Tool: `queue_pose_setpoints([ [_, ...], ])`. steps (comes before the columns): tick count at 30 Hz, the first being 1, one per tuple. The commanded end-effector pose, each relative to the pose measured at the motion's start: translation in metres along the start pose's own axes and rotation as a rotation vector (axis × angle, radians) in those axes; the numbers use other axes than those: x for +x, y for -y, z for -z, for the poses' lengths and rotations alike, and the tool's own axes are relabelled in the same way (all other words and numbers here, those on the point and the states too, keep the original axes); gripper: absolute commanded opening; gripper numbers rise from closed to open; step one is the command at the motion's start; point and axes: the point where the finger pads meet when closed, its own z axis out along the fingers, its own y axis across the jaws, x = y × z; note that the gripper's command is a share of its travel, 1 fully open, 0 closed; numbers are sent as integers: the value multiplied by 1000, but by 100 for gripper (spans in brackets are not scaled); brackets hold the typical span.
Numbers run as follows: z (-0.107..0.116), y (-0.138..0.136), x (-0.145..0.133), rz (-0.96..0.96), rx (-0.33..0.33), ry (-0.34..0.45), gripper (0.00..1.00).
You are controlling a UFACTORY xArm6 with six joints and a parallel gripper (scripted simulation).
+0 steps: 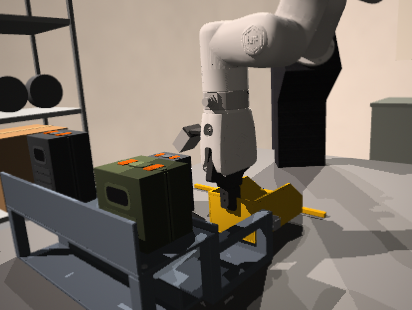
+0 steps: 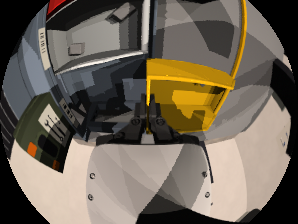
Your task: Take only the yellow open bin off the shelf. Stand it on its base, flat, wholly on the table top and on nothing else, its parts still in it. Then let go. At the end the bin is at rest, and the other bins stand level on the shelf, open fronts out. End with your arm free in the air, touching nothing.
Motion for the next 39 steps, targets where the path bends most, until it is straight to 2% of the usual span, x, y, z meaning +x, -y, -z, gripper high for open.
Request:
queue_pose_setpoints([
  [1, 1, 1, 0, 0, 2, 0, 0],
  [6, 7, 1, 0, 0, 2, -1, 0],
  [35, 6, 1, 0, 0, 2, -1, 0],
  [39, 6, -7, 0, 0, 2, -1, 0],
])
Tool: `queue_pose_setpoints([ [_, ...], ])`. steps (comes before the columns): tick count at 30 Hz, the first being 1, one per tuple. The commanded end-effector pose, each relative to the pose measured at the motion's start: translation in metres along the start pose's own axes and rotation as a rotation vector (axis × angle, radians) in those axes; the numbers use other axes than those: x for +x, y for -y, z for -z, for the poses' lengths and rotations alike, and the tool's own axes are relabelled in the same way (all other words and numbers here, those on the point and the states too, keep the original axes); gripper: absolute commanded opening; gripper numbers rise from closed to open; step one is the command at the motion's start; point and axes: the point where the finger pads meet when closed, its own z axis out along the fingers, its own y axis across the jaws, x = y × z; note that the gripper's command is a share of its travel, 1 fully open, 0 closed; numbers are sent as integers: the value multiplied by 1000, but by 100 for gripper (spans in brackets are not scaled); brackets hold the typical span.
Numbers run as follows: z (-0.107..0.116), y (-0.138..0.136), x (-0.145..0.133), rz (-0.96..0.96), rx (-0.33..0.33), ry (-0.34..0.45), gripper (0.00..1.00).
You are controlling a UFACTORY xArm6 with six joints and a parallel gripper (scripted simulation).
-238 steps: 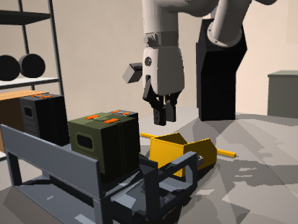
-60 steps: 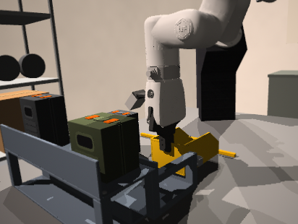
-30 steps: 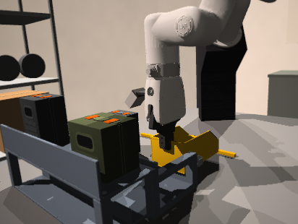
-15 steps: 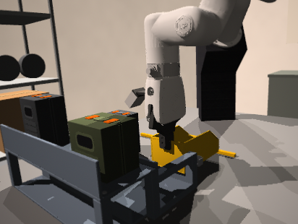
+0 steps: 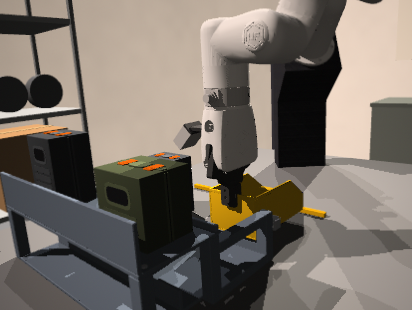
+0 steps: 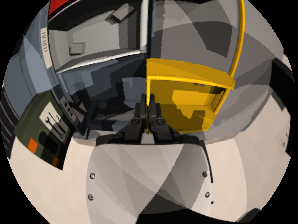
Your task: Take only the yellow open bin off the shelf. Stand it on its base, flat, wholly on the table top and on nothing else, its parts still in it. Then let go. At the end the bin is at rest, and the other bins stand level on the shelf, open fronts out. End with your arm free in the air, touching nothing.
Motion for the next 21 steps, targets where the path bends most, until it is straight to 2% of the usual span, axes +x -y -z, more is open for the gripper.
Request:
queue_pose_setpoints([
  [1, 0, -7, 0, 0, 1, 0, 0],
  [13, 0, -7, 0, 0, 1, 0, 0],
  [18, 0, -22, 0, 0, 1, 0, 0],
  [21, 0, -22, 0, 0, 1, 0, 0],
])
